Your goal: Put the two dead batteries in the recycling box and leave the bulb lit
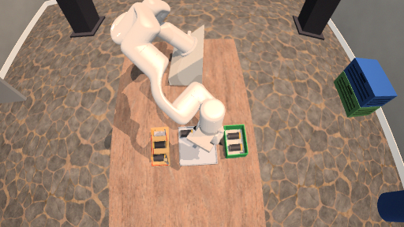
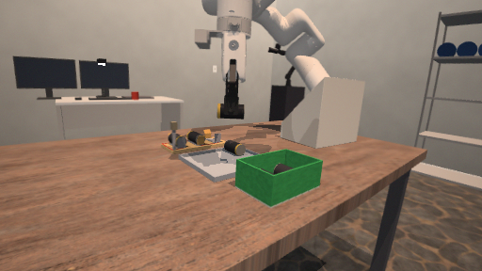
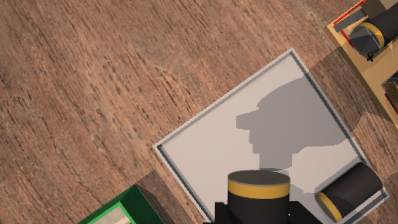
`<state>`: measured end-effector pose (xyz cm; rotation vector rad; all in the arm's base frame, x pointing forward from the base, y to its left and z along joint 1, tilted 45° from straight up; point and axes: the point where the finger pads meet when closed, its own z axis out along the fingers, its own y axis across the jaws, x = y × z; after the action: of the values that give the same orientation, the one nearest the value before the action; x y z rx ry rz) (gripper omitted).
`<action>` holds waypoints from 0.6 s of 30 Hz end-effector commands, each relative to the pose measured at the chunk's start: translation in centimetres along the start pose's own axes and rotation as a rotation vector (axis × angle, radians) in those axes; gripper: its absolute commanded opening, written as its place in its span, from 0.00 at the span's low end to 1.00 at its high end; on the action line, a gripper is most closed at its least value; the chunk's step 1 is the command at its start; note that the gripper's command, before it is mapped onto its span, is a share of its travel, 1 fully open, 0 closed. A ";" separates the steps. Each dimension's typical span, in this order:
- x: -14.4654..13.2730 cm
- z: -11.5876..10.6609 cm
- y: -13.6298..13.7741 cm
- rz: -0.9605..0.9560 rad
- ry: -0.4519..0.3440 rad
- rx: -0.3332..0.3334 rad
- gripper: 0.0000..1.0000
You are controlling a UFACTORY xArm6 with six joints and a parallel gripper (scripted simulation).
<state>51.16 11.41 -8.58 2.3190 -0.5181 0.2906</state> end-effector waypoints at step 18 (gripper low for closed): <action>0.1 -0.3 -0.1 -0.230 0.004 0.004 0.28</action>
<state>51.18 11.47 -8.53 2.3429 -0.3444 0.2234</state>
